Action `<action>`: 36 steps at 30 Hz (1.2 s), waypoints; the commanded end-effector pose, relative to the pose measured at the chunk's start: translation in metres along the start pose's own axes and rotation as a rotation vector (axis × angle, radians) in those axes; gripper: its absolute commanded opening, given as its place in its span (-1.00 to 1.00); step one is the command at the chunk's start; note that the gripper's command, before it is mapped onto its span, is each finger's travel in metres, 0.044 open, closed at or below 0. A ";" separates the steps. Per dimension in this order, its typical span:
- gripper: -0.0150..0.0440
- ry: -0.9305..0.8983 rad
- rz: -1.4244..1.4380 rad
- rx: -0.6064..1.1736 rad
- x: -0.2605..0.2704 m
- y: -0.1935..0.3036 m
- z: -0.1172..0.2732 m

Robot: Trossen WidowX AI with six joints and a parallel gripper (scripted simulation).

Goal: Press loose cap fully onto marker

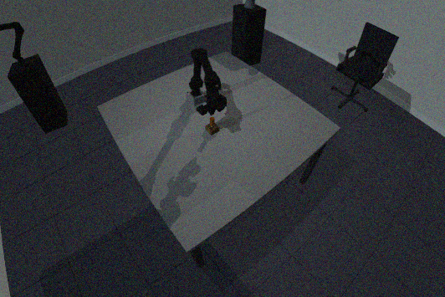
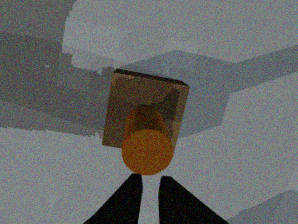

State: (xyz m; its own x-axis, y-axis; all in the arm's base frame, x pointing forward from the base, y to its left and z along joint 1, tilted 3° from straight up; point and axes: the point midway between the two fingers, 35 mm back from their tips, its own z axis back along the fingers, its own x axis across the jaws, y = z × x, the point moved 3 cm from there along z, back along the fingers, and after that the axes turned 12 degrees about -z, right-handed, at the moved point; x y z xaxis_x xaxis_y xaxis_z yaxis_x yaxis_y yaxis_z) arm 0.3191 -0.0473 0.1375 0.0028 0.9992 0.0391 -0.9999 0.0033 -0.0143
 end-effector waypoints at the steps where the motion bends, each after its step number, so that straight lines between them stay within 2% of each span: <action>1: -0.49 0.002 -0.064 -0.002 0.000 0.000 -0.001; 12: -0.49 0.002 -0.064 -0.002 0.000 0.000 -0.003; 36: -0.49 0.002 -0.064 -0.002 0.000 0.000 -0.035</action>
State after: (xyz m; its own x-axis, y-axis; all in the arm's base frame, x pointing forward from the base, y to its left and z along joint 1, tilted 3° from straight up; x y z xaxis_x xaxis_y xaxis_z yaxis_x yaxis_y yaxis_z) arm 0.3200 -0.0460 0.1068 0.0630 0.9972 0.0403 -0.9979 0.0636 -0.0132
